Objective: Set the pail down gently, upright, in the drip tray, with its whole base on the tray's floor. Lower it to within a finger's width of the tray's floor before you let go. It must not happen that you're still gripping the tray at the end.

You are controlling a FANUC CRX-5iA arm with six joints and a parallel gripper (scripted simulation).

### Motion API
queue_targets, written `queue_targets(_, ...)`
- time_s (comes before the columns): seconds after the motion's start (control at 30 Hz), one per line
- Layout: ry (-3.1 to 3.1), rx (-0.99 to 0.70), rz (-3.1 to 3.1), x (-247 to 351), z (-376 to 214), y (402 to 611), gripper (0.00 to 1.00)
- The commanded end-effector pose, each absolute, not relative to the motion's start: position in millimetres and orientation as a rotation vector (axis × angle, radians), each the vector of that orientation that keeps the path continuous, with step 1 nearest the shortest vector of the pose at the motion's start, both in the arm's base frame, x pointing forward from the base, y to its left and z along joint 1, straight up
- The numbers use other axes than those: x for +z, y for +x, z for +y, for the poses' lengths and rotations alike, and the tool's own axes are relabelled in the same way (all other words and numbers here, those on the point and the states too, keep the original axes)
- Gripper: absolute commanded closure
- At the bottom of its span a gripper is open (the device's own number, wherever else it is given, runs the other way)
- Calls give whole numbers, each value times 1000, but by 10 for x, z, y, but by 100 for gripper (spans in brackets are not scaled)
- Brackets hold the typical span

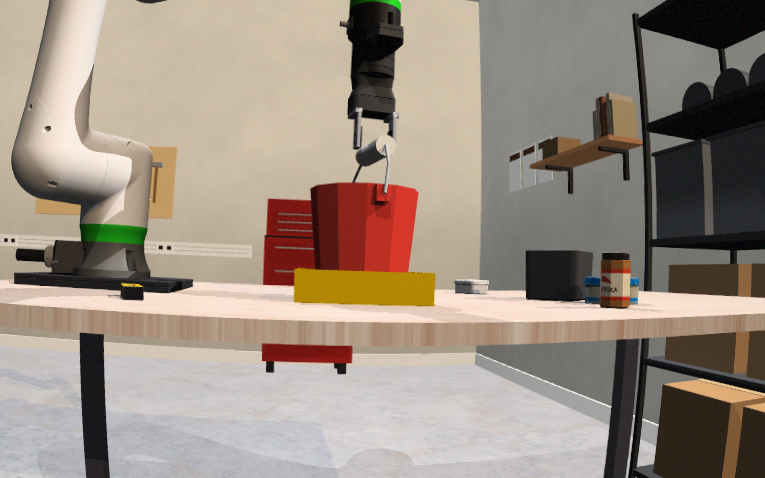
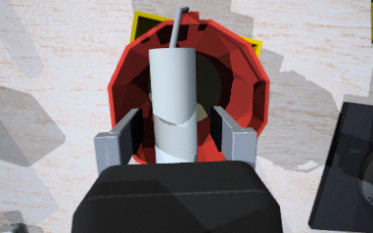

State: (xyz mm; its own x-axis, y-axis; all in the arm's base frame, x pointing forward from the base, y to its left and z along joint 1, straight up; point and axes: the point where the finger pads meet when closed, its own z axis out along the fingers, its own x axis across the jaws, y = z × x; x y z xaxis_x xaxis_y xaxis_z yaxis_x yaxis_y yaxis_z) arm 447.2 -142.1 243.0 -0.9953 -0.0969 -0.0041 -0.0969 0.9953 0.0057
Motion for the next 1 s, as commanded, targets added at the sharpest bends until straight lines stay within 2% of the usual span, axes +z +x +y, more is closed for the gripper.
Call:
queue_targets(0.0,-152,9,3133,2510,-1421,4475,0)
queue_targets(0.97,-152,9,3133,3028,-1424,4473,0)
